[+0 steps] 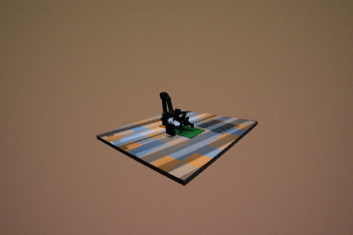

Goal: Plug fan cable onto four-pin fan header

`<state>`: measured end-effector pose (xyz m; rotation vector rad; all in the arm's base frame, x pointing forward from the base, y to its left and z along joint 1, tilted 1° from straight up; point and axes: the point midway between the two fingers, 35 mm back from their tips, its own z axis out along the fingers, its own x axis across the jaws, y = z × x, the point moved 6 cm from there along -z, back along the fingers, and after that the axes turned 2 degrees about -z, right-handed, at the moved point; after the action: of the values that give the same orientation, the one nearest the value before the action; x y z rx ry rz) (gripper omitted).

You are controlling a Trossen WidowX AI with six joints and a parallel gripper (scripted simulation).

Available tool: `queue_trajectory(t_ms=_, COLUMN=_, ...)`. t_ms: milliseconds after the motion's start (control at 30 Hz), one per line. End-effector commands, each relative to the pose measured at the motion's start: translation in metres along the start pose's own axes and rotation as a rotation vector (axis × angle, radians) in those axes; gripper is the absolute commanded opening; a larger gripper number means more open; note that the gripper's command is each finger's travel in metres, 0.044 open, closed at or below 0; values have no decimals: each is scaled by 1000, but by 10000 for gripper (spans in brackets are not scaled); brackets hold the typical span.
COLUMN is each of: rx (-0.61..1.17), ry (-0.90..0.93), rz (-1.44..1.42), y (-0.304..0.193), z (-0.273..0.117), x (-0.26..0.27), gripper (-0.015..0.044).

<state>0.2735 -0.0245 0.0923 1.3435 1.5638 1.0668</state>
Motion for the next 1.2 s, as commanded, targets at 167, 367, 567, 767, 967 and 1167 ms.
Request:
queue_trajectory(t_ms=167, rx=5, ry=3, rz=-2, y=-6, z=2, x=1, gripper=0)
queue_trajectory(t_ms=367, rx=5, ry=3, rz=-2, y=-9, z=3, x=1, gripper=0)
queue_trajectory(t_ms=567, rx=5, ry=3, rz=-2, y=-12, z=4, x=1, gripper=0)
queue_trajectory(t_ms=767, rx=5, ry=3, rz=-2, y=-15, z=5, x=1, gripper=0)
queue_trajectory(t_ms=967, rx=6, ry=3, rz=-2, y=-17, z=6, x=1, gripper=0)
queue_trajectory(t_ms=1167, rx=6, ry=3, rz=-2, y=-20, z=7, x=1, gripper=0)
